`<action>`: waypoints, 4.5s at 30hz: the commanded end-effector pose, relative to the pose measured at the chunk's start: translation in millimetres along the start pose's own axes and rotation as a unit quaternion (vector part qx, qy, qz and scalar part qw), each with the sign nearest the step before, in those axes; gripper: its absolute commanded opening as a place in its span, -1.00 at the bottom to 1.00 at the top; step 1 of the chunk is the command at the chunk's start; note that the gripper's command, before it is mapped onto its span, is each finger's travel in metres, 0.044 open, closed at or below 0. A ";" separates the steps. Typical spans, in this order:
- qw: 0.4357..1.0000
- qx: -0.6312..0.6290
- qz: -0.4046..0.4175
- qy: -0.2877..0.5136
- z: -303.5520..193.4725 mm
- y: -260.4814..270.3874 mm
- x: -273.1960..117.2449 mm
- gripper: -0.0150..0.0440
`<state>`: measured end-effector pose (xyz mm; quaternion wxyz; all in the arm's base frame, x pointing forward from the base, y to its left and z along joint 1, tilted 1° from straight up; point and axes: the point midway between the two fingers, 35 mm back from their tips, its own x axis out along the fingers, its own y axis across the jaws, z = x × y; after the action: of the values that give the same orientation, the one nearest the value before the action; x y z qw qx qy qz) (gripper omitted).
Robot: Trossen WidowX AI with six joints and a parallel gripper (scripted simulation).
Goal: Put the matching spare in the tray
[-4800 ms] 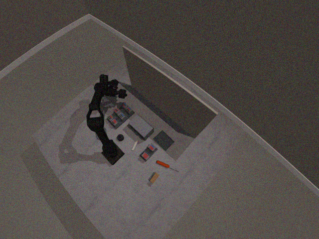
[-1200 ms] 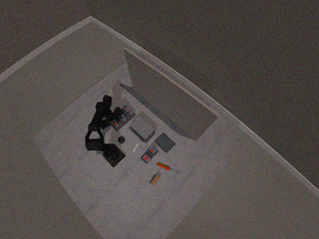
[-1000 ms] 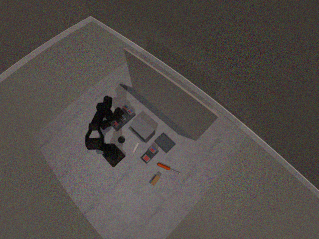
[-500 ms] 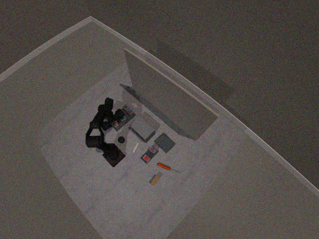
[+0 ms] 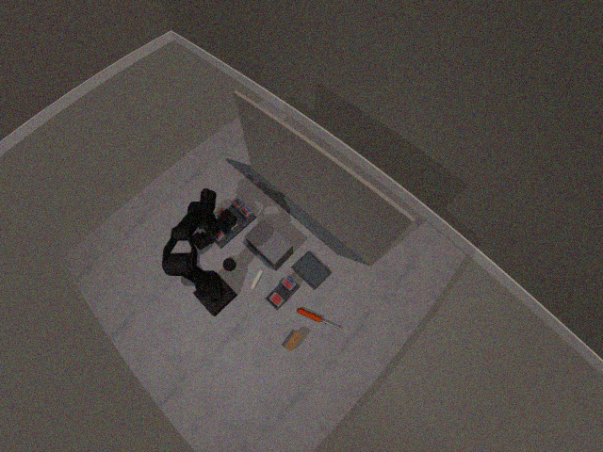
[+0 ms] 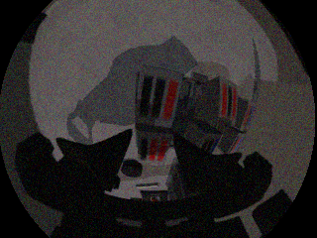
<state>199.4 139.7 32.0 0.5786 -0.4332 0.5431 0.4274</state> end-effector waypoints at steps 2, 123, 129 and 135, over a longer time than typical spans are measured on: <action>1.000 -0.002 0.002 0.006 -2.9 1.4 6.6 0.53; 0.999 0.050 -0.016 0.009 -118.4 -147.1 -160.7 -0.49; 0.999 0.042 -0.015 0.012 -147.9 -163.6 -161.8 -0.49; 0.999 0.034 -0.014 0.014 -180.3 -177.1 -162.5 -0.49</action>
<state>313.5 -67.6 193.5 0.5939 -0.4220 0.5612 0.3926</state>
